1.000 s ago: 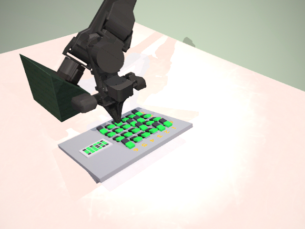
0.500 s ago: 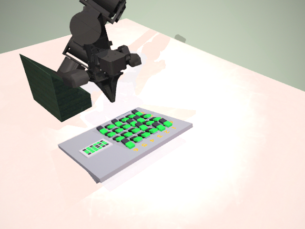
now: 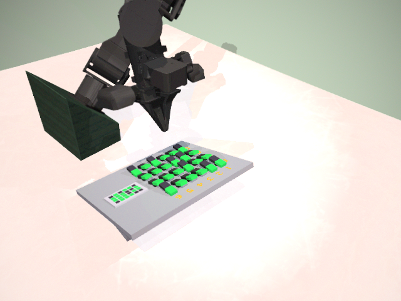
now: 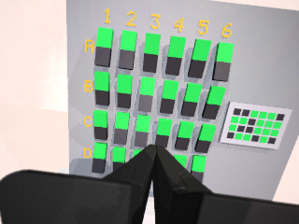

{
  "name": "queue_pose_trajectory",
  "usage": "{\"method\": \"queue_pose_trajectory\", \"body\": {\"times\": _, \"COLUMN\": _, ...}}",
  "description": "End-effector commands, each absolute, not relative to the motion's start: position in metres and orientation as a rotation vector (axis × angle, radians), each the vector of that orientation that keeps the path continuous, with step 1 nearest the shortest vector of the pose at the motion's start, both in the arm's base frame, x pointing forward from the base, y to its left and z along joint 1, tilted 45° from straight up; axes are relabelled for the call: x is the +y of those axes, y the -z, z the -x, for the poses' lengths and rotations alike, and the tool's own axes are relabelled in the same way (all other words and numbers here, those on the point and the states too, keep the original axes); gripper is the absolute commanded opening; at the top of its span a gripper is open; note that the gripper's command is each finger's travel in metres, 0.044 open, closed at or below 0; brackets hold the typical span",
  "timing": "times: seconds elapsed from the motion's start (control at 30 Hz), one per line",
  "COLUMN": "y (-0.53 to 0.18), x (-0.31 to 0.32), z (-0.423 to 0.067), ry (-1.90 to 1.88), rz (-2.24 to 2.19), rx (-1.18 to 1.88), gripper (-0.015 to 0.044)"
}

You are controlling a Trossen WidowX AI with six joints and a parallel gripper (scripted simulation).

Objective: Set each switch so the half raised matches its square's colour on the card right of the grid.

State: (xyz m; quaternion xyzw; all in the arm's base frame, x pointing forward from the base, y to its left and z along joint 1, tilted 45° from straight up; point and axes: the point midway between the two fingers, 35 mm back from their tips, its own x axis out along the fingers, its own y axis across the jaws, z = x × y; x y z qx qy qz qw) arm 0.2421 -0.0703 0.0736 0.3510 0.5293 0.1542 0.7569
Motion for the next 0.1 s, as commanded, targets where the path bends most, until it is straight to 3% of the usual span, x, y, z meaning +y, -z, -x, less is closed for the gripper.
{"method": "queue_pose_trajectory", "body": {"times": 0.0, "y": -0.0752, "x": -0.0707, "z": -0.2438, "ry": -0.335, "rz": -0.771, "rx": 1.152, "gripper": 0.0000}}
{"method": "queue_pose_trajectory", "body": {"times": 0.07, "y": -0.0752, "x": -0.0707, "z": -0.2438, "ry": -0.335, "rz": -0.771, "rx": 1.152, "gripper": 0.0000}}
